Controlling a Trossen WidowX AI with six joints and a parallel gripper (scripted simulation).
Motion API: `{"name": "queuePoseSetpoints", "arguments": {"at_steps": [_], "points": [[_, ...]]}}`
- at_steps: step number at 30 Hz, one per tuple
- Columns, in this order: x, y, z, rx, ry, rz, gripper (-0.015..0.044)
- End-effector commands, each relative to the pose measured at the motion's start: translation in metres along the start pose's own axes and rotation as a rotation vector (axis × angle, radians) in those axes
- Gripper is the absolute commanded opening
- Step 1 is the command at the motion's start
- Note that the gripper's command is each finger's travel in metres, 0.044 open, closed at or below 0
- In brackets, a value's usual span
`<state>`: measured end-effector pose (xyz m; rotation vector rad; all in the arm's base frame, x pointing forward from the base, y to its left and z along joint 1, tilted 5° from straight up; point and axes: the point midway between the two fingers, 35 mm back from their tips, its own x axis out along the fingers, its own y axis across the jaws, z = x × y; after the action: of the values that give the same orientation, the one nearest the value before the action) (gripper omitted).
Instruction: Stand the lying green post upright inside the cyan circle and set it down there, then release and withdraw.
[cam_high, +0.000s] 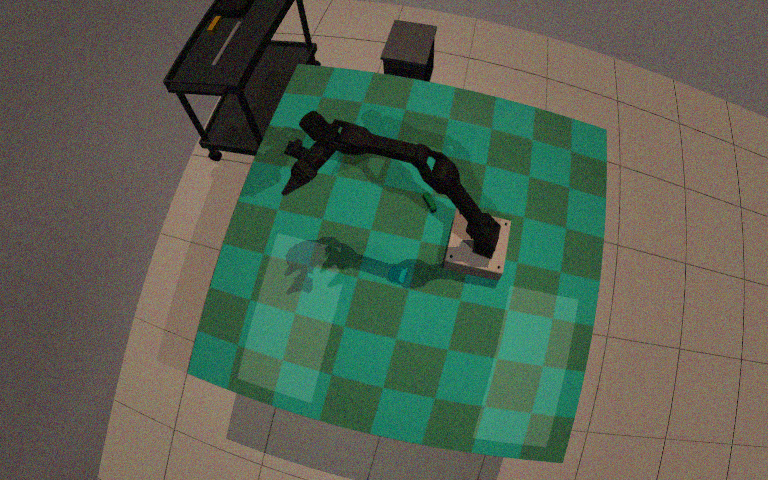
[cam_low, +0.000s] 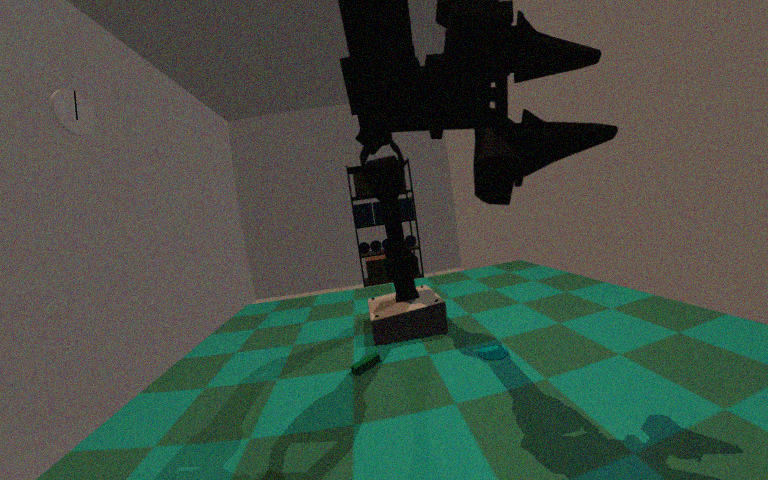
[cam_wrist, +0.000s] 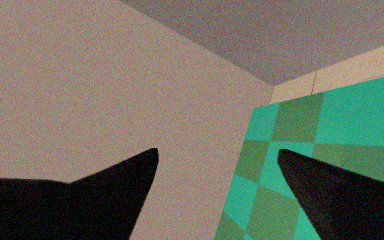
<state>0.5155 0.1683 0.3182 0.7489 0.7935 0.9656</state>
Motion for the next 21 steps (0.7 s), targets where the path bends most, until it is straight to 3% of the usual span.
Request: {"name": "queuePoseSetpoints", "arguments": {"at_steps": [1, 7, 21], "points": [[-0.001, -0.002, 0.000, 0.004, -0.003, -0.008, 0.0374], [-0.046, -0.055, -0.013, 0.134, -0.088, -0.264, 0.0233], [-0.191, -0.158, -0.132, 0.469, -0.124, -0.947, 0.0233]]}}
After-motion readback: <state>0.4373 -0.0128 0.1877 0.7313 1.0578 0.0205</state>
